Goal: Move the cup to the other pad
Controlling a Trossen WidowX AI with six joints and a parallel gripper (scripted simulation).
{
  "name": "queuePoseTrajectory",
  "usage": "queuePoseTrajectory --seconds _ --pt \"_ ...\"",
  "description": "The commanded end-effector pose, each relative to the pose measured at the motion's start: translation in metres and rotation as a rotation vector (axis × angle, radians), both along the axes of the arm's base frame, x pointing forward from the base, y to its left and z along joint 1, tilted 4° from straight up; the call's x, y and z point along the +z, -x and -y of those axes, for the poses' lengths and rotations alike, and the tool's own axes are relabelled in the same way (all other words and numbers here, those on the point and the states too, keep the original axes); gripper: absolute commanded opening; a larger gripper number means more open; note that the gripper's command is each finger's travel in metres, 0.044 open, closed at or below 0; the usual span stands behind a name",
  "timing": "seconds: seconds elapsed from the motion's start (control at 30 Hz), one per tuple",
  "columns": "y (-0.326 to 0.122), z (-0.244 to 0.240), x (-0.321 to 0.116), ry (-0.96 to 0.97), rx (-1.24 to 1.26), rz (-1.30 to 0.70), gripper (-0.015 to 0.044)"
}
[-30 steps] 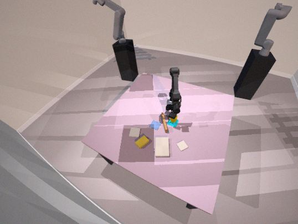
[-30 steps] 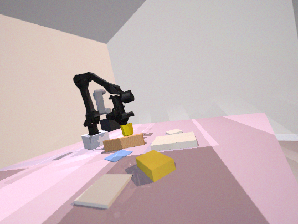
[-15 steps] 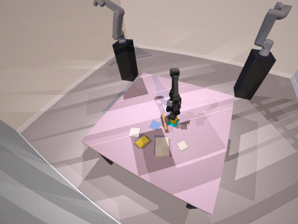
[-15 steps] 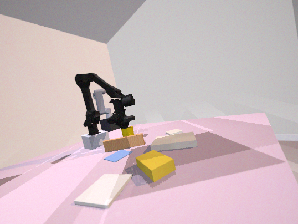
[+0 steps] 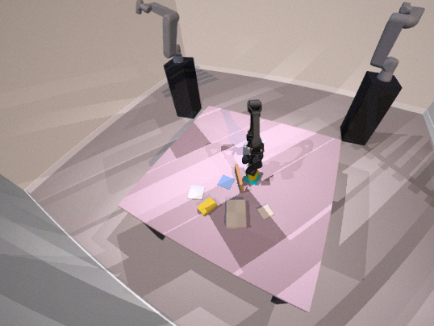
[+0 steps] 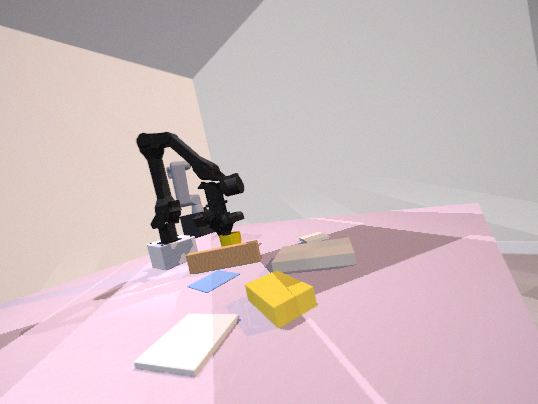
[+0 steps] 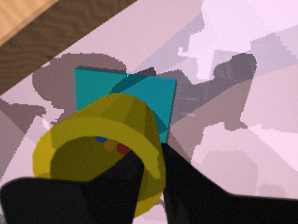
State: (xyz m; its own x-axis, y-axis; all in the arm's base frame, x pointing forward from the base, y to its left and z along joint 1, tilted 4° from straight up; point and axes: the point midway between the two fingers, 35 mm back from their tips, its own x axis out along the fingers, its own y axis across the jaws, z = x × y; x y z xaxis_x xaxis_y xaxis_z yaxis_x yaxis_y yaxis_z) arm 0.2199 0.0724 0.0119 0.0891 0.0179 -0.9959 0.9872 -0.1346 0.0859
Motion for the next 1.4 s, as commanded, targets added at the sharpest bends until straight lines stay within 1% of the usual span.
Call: queuePoseTrajectory --seconds 0.0,0.13,0.3,0.33,0.6,1.37 --pt "0.000 0.000 0.000 0.000 0.000 0.001 0.0000" --pt "0.000 0.000 0.000 0.000 0.000 0.001 0.0000" --pt "0.000 0.000 0.000 0.000 0.000 0.001 0.0131" --pt "0.000 0.000 0.000 0.000 0.000 0.001 0.0147" --pt "0.000 0.000 0.003 0.000 0.000 0.001 0.0147" --pt "0.002 -0.001 0.038 0.005 -0.004 -0.002 0.0147"
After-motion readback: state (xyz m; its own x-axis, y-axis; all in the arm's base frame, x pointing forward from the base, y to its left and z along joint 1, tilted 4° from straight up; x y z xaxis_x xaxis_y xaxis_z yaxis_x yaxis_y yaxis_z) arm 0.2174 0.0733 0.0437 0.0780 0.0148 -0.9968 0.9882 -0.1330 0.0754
